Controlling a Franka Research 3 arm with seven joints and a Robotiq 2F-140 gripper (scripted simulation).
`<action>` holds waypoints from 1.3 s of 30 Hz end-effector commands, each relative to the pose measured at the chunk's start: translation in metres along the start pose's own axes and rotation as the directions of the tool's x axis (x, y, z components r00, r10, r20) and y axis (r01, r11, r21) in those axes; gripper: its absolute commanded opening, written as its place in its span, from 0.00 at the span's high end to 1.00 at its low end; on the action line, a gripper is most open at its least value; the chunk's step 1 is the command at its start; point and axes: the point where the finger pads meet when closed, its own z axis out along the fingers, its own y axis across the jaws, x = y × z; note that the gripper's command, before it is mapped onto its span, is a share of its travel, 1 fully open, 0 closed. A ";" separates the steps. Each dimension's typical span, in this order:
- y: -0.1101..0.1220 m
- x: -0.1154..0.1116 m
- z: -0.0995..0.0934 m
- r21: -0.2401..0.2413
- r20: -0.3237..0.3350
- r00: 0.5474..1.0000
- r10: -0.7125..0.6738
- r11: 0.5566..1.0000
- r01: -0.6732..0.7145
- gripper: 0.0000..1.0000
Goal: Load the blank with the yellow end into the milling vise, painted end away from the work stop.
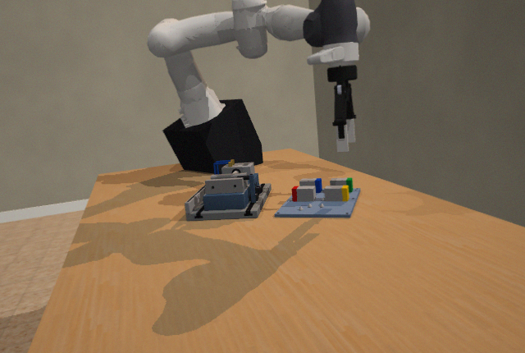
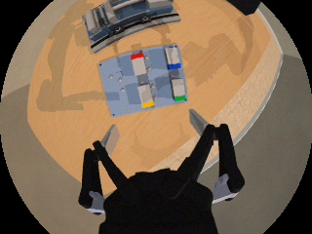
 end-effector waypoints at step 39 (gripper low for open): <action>0.015 0.041 -0.090 -0.001 0.000 1.000 -0.003 1.000 0.003 0.00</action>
